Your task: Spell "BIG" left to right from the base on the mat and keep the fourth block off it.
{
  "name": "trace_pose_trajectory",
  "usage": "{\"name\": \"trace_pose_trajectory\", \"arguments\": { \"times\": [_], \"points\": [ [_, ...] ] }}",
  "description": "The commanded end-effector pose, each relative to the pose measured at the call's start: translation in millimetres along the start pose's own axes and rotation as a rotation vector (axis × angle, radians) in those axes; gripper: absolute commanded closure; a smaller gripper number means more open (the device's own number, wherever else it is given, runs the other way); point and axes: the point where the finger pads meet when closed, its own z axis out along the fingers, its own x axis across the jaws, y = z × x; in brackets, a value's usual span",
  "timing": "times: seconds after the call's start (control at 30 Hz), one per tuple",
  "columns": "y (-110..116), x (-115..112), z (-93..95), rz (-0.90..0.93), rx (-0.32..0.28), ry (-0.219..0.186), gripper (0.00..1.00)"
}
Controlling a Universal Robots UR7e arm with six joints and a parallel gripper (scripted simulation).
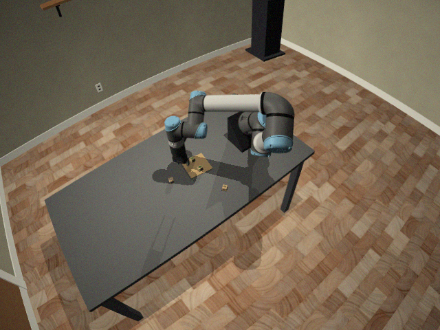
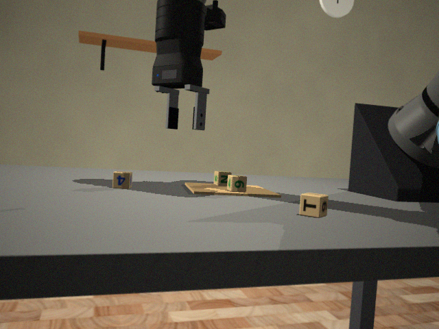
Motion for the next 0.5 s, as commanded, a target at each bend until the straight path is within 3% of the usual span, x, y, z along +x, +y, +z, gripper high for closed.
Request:
{"name": "trace_pose_trajectory", "arguments": {
  "times": [0.0, 0.47],
  "points": [
    [14, -14, 1.4, -0.139, -0.001, -0.001, 0.0],
    [48, -45, 8.0, -0.462, -0.002, 0.0, 0.0]
  ]
}}
